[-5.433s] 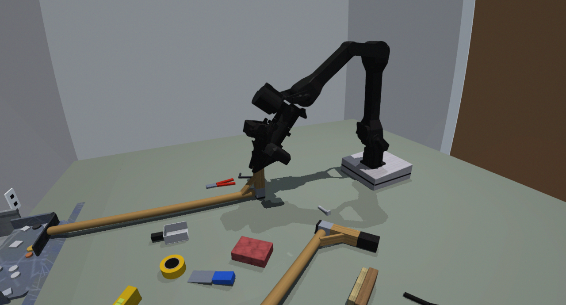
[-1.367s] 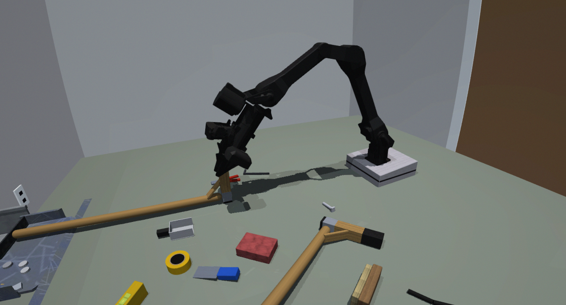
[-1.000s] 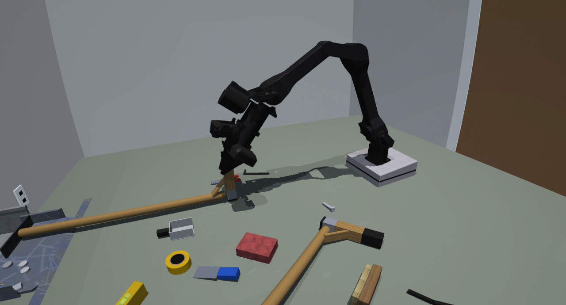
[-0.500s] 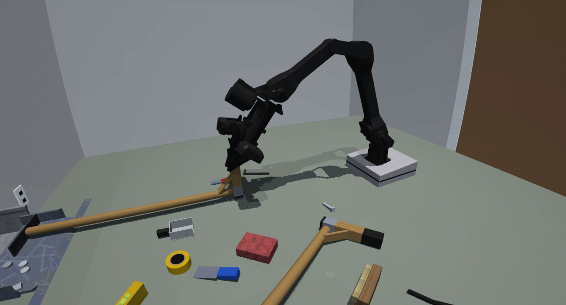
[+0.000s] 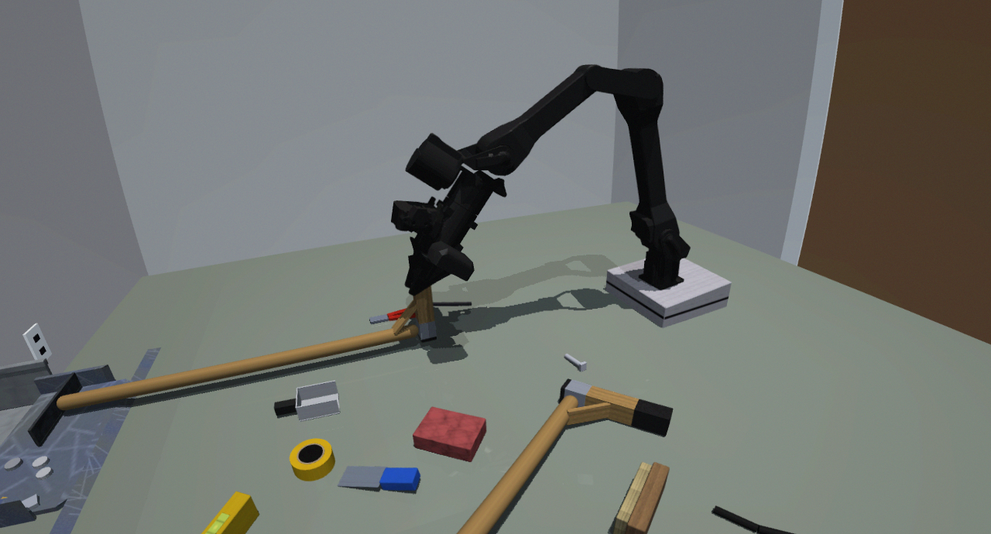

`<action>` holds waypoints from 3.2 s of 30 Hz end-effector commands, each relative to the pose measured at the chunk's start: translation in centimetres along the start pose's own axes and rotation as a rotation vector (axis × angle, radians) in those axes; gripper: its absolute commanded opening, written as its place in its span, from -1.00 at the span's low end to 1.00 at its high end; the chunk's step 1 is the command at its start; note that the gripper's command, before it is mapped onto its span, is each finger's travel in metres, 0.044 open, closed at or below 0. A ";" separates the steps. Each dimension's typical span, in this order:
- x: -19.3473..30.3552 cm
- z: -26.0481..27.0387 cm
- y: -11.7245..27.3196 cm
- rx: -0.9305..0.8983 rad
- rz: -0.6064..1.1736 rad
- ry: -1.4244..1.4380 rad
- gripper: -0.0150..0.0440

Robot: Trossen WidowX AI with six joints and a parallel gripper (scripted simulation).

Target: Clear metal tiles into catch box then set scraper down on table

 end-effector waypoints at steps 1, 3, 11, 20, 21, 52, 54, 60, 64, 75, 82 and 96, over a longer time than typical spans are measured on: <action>0.0 -0.1 0.7 -0.002 -0.016 0.001 -0.49; 0.2 -0.1 0.9 -0.002 -0.016 0.001 -0.49; 0.9 -0.3 1.6 -0.002 -0.016 0.001 -0.49; 1.7 -0.5 2.3 -0.002 -0.016 0.001 -0.49; 1.8 -0.5 2.4 -0.002 -0.016 0.001 -0.49; 5.0 -1.0 4.8 -0.001 -0.017 0.001 -0.49; 5.2 -1.0 4.9 -0.001 -0.017 0.001 -0.49; 5.9 -1.1 5.3 -0.001 -0.017 0.001 -0.49; 6.3 -1.1 5.6 -0.001 -0.018 0.001 -0.49; 7.6 -1.2 6.2 -0.001 -0.018 0.000 -0.49; 8.4 -1.1 6.6 -0.001 -0.018 0.000 -0.49; 10.0 -1.1 7.3 0.000 -0.019 0.000 -0.49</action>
Point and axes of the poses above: the point midway between the two fingers, 35 mm back from their tips, its own y axis back along the fingers, its own z axis across the jaws, x = y × z, the point moved 2 cm from there along y, back along the fingers, and after that the axes turned 8 degrees about -y, right-handed, at the moved point
